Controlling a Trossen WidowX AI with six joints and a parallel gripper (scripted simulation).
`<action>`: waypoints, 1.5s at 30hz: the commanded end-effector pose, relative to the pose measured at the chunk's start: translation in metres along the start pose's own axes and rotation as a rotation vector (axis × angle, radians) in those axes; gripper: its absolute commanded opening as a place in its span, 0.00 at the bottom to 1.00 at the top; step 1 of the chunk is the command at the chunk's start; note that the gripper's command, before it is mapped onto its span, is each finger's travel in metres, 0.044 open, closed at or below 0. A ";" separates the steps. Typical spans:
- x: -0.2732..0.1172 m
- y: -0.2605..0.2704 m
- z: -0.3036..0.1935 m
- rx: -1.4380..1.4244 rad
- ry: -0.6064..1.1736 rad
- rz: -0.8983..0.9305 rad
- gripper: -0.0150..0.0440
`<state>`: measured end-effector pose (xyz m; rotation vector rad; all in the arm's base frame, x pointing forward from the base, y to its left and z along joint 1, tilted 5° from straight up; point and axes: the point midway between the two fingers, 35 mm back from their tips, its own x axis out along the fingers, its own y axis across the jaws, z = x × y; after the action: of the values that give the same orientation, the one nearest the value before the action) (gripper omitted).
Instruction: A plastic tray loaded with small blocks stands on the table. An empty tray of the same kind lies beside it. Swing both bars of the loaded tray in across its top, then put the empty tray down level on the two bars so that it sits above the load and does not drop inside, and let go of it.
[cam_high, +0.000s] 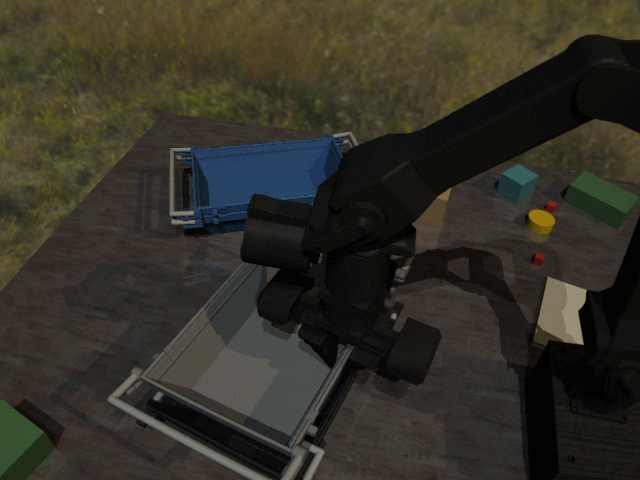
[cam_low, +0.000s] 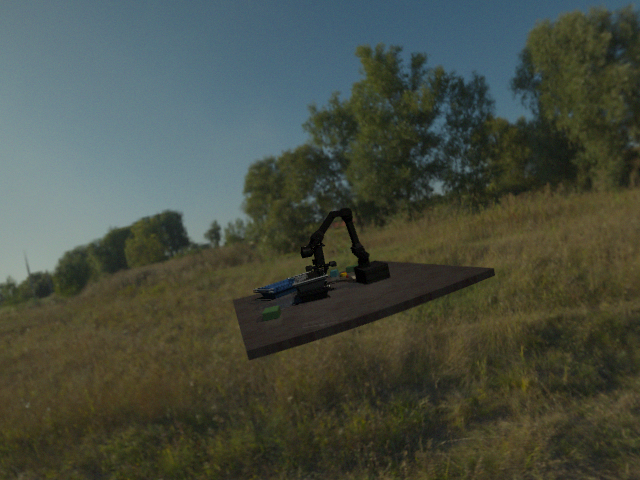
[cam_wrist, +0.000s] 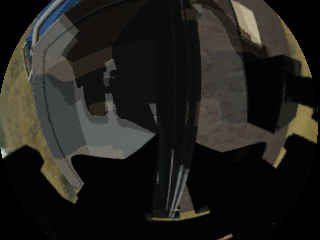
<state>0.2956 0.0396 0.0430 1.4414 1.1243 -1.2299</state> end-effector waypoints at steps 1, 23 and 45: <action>0.007 -0.005 0.001 0.001 -0.002 -0.028 0.25; 0.007 -0.005 0.001 0.001 -0.002 -0.028 0.25; 0.007 -0.005 0.001 0.001 -0.002 -0.028 0.25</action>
<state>0.2956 0.0397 0.0425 1.4411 1.1251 -1.2309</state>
